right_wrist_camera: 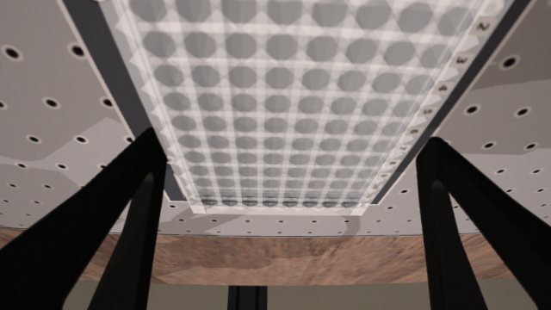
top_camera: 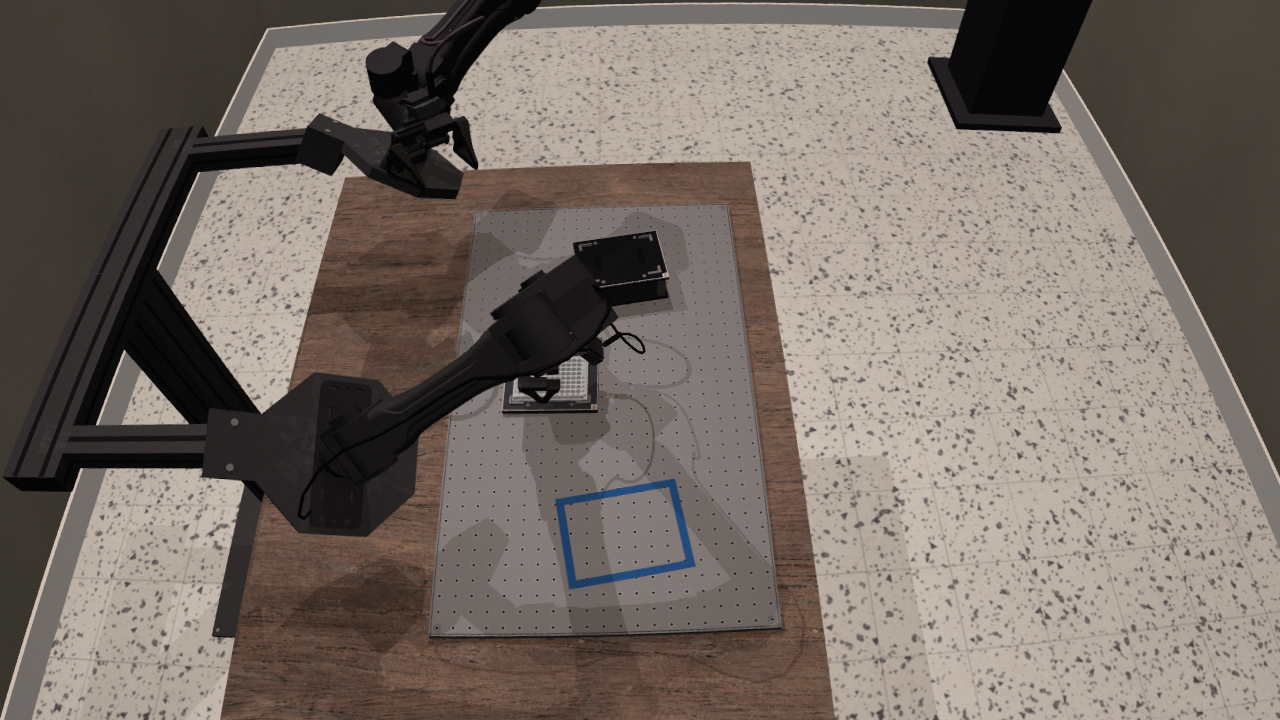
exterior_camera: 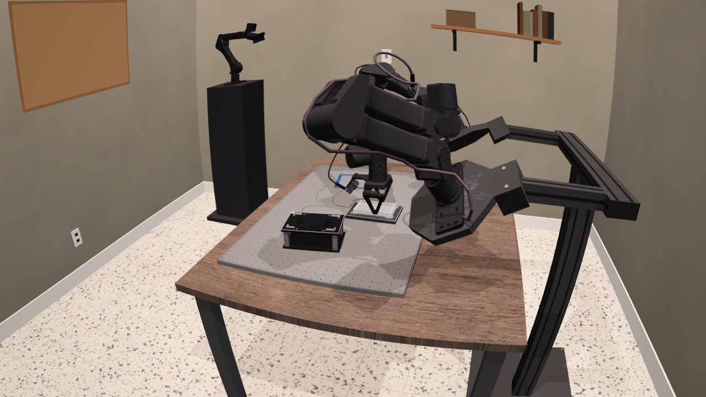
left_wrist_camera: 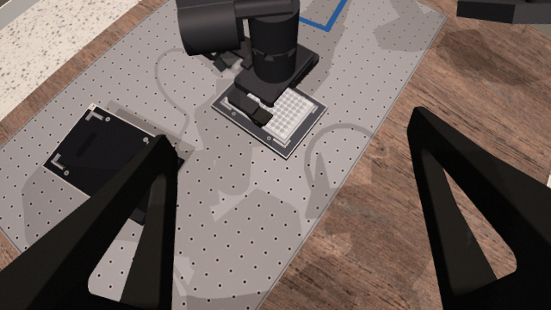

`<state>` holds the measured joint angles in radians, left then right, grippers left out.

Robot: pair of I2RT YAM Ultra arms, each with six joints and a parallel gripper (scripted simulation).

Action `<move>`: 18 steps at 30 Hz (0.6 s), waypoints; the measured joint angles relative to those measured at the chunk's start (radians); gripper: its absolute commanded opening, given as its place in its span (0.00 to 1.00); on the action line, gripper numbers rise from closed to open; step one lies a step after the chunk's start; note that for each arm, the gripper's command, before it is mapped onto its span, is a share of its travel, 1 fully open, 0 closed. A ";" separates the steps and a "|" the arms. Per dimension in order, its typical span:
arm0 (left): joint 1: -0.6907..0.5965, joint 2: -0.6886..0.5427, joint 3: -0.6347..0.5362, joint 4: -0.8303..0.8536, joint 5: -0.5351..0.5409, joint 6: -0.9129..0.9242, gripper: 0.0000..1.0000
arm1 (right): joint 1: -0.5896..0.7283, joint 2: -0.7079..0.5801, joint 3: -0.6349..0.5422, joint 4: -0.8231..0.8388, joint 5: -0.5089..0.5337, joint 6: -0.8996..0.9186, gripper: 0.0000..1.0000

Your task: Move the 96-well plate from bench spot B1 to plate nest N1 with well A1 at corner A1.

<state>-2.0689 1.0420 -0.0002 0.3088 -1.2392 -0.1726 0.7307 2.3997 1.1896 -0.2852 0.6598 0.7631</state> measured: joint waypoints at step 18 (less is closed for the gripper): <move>0.000 0.000 0.000 0.000 0.000 0.000 1.00 | 0.147 -0.223 0.041 -0.237 0.006 0.134 1.00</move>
<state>-2.0689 1.0420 -0.0002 0.3088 -1.2392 -0.1726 0.8776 2.1765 1.2304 -0.5220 0.6655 0.8974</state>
